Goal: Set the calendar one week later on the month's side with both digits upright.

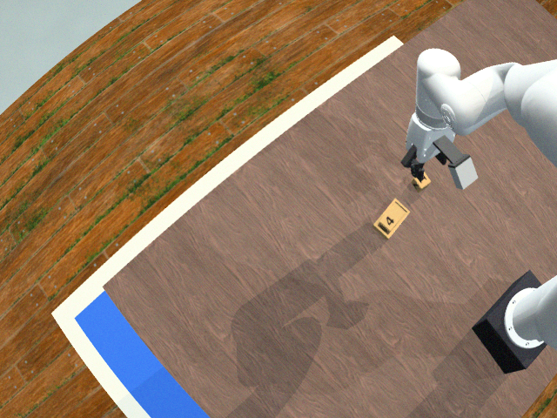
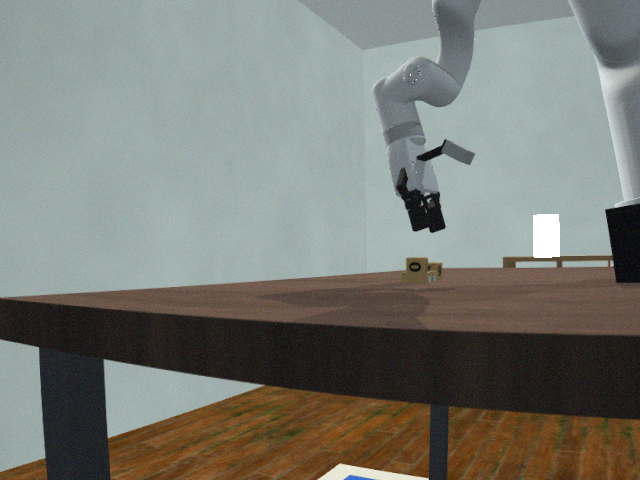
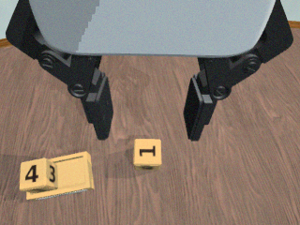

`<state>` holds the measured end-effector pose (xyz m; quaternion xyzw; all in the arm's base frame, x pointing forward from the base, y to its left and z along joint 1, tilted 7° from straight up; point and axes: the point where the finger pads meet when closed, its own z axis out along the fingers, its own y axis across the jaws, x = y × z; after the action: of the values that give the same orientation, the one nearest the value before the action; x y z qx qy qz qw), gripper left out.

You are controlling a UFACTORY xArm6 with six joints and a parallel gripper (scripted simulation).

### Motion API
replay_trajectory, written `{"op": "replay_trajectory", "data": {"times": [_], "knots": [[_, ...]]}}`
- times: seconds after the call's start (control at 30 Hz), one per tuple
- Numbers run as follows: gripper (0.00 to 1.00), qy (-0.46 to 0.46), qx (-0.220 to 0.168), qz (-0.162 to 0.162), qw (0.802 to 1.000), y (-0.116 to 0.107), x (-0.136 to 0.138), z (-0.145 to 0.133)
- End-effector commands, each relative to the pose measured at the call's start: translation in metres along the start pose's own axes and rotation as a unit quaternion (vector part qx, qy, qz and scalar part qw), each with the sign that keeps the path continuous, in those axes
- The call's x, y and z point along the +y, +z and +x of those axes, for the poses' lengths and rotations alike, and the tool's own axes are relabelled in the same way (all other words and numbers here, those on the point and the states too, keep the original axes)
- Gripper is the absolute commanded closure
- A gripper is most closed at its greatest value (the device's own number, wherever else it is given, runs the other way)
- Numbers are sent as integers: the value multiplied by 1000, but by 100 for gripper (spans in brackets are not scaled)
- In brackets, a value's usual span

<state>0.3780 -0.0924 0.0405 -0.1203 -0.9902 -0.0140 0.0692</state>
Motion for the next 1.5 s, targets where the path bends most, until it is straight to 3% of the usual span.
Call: {"op": "replay_trajectory", "data": {"times": [0.0, 0.1, 0.23, 0.3, 0.5, 0.6, 0.63, 1.23, 1.47], "knots": [[31, 0, -14, 0, 1000, -1, 0, 1], [31, 0, -25, 0, 1000, -1, 0, 0], [31, 0, -69, -1, 998, 0, 0, 0], [31, 0, -69, -1, 998, 0, 0, 0], [31, 0, -132, 0, 991, -1, 0, 3], [31, 0, -134, 0, 991, -1, 0, 6], [0, 0, -134, 0, 991, -1, 0, 6], [0, 1, -134, 0, 991, -1, 0, 6], [0, 45, -133, -6, 990, -1, 0, 6]]}}
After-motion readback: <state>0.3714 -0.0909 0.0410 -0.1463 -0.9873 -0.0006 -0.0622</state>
